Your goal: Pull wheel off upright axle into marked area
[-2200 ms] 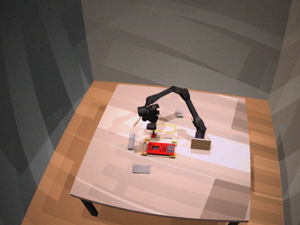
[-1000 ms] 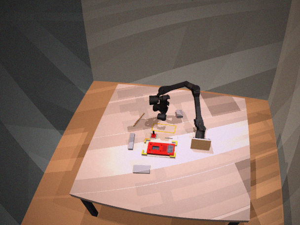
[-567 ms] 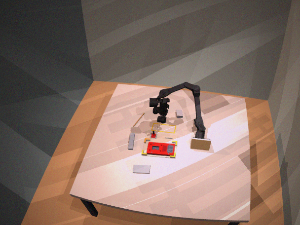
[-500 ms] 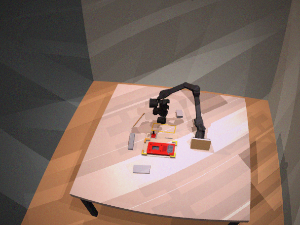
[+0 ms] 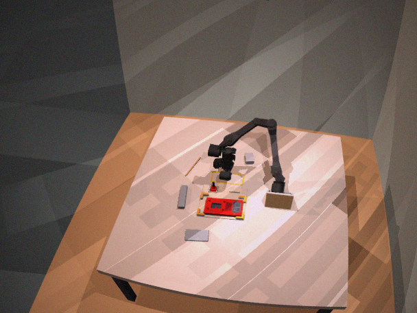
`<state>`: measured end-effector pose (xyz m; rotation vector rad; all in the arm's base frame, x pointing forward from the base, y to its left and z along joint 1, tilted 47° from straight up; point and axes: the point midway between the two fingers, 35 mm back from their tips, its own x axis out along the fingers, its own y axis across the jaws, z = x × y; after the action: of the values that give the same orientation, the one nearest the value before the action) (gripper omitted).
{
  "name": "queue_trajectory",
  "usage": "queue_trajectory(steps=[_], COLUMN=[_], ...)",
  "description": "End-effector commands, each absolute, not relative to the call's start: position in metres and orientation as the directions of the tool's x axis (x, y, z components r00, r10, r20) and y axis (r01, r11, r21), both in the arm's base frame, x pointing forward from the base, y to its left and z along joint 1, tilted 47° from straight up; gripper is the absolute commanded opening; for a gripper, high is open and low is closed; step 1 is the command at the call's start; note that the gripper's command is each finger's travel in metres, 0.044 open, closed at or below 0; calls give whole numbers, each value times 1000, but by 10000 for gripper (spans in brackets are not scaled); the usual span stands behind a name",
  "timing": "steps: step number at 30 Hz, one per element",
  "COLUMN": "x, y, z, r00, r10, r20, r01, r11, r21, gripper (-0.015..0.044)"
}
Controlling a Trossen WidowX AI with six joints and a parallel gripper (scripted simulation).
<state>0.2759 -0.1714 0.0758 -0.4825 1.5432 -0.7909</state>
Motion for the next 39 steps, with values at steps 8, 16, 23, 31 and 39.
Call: queue_trajectory(steps=[8,16,23,31,39], x=[276,284,280,217,216], y=[-171,-135,-124,-55,-54], z=[76,110,111,120,120], r00=[-139,-140,-134,-143,-143], r10=[-710,-710,-712,-709,-709], r20=[-691,-690,-690,-691,-690], r01=[146,138,128,133,133], r11=[675,676,678,678,678], r21=[-723,-724,-724,-723,-723], gripper=[236,300,352,440,440])
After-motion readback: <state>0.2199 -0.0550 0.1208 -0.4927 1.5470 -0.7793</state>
